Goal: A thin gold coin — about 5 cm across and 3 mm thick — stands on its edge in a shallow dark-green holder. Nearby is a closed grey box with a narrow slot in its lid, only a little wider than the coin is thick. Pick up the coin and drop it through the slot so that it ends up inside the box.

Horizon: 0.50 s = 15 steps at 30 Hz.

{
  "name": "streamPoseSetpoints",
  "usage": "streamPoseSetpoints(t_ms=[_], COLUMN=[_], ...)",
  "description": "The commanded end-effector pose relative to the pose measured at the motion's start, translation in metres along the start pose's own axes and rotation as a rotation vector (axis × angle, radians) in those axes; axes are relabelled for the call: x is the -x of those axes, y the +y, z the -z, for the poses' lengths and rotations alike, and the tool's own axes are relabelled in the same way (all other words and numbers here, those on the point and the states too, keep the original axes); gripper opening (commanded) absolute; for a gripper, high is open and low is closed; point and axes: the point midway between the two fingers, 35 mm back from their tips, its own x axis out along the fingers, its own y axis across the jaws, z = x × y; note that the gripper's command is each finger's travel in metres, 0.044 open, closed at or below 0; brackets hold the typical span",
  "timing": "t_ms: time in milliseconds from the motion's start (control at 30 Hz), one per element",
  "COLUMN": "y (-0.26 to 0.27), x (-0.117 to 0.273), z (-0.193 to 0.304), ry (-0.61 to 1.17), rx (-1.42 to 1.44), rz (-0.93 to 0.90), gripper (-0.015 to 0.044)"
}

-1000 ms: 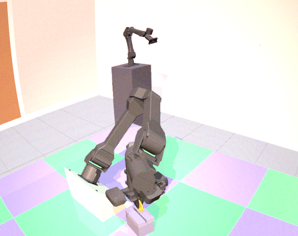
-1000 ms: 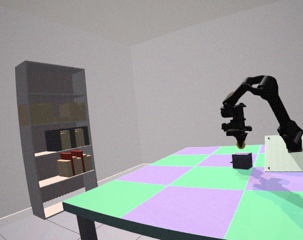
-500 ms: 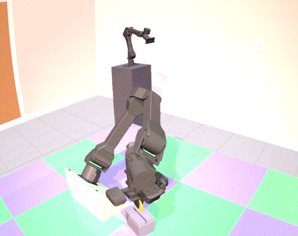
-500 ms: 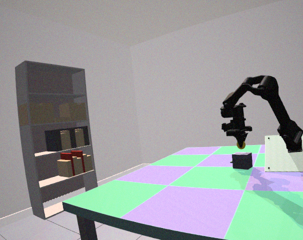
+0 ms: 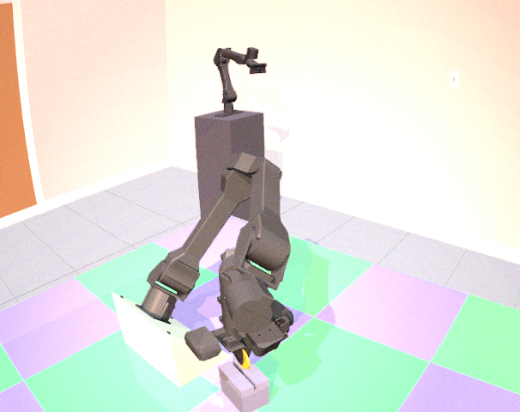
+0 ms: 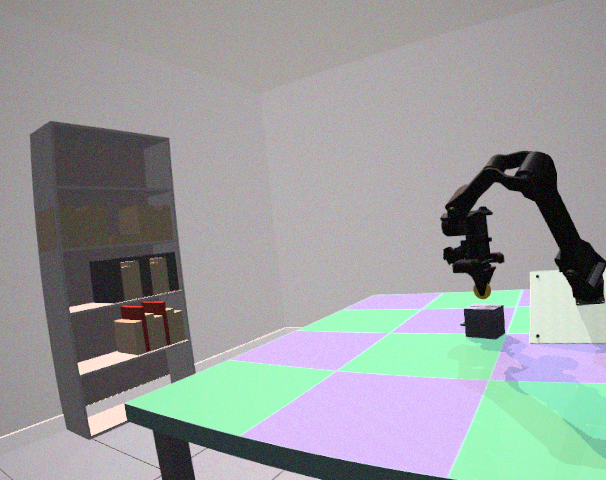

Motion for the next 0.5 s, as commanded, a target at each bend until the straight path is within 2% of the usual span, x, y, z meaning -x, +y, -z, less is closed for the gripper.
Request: streamPoseSetpoints(t_ms=[0,467], y=[0.0002,0.0005], x=[-0.0023,-0.0096], z=[0.0009,0.0012], ry=[0.000,0.000], rx=[-0.007,-0.009], rz=[-0.002,-0.002], gripper=[0.0000,0.0000])
